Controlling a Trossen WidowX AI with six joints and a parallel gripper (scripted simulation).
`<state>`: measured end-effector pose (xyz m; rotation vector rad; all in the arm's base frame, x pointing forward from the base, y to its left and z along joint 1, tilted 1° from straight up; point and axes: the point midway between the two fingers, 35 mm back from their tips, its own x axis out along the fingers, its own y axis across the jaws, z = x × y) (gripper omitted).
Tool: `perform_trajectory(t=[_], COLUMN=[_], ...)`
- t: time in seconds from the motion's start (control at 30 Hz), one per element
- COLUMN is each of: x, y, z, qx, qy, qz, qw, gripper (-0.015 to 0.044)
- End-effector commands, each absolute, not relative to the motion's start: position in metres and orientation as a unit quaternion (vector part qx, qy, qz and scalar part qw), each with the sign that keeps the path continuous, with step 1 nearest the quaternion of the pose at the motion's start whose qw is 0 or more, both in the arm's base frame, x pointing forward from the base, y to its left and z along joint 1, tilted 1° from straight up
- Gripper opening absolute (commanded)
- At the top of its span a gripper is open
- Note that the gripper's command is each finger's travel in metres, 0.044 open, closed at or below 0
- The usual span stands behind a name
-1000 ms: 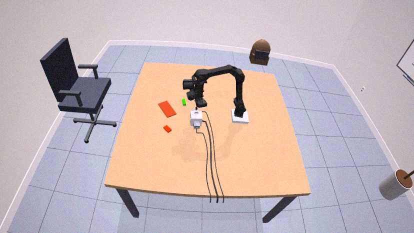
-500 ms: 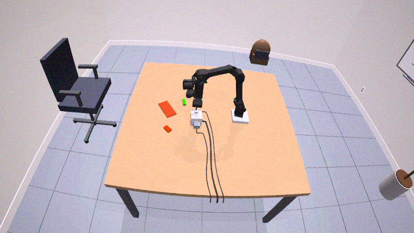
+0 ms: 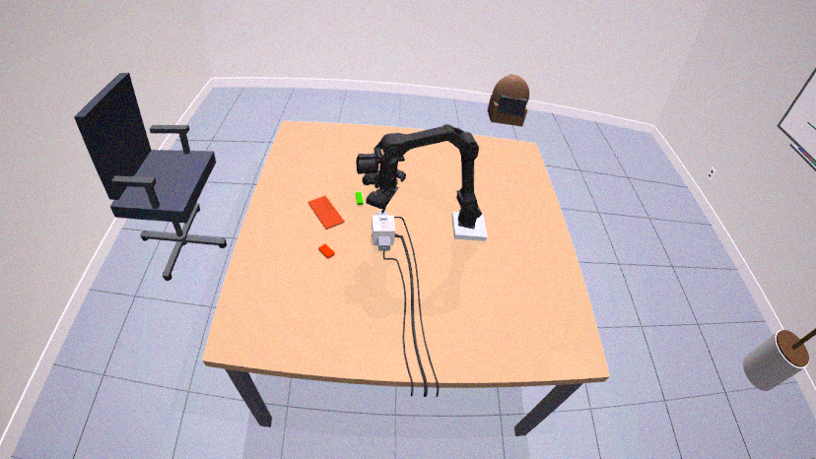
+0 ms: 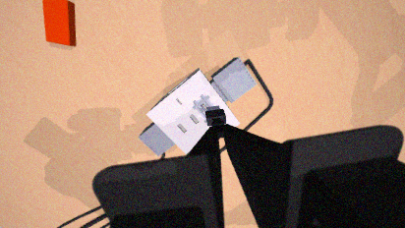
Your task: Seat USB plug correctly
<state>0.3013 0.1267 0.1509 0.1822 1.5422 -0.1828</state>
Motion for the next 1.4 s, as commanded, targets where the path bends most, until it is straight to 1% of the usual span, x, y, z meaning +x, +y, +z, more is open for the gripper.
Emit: perform_trajectory(t=[0.0, 0.53, 1.1, 1.37], x=[0.3015, 0.3015, 0.3015, 0.3015], y=[0.1267, 0.1267, 0.1267, 0.1267], z=[0.1508, 0.1508, 0.1508, 0.1508], qx=[0.123, 0.267, 0.406, 0.418], qy=[0.689, 0.648, 0.574, 0.566], qz=[-0.122, -0.263, -0.399, -0.411], qw=[0.704, 0.663, 0.588, 0.58], gripper=[0.0, 0.0, 0.0, 0.0])
